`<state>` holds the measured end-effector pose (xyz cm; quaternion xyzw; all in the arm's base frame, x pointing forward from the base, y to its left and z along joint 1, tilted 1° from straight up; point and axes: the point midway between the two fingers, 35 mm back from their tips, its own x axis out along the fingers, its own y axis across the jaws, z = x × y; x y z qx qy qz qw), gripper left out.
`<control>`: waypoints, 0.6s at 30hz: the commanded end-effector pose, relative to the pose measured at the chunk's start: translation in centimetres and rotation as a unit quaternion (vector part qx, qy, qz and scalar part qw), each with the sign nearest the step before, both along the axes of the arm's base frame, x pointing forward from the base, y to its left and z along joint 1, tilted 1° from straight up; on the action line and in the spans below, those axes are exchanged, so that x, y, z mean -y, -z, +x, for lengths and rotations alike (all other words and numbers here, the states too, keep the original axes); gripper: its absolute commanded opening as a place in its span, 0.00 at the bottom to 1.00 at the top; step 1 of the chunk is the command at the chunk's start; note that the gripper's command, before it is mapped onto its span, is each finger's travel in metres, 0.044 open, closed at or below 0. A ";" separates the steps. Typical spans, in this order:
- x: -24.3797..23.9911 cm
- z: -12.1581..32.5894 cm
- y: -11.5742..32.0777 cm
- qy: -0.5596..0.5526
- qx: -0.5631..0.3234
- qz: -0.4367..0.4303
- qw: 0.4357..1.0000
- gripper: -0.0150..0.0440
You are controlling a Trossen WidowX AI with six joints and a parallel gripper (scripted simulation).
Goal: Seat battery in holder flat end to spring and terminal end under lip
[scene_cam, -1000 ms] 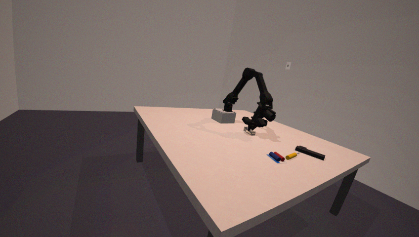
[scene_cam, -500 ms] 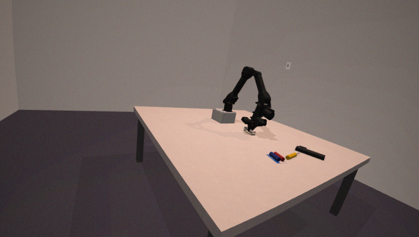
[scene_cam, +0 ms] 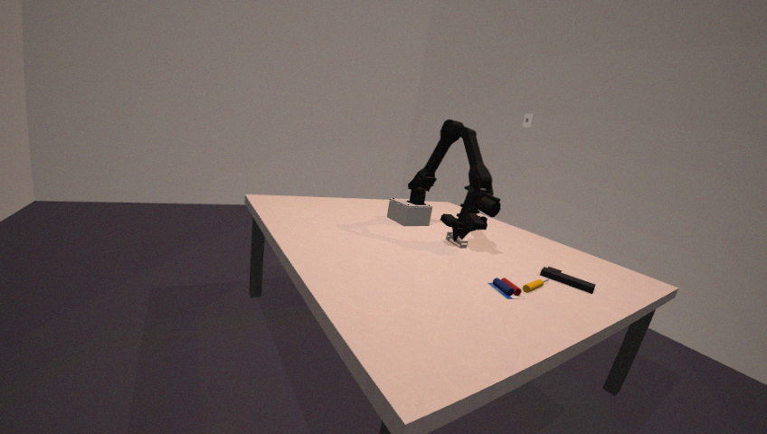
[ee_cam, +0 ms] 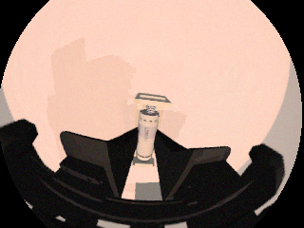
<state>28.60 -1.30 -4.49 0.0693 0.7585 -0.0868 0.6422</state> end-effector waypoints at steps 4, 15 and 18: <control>0.2 0.5 0.0 0.002 0.027 -0.008 1.000 0.37; 0.1 0.3 0.1 0.003 0.040 -0.009 0.999 0.37; 0.1 0.1 0.1 0.003 0.041 -0.009 0.999 0.37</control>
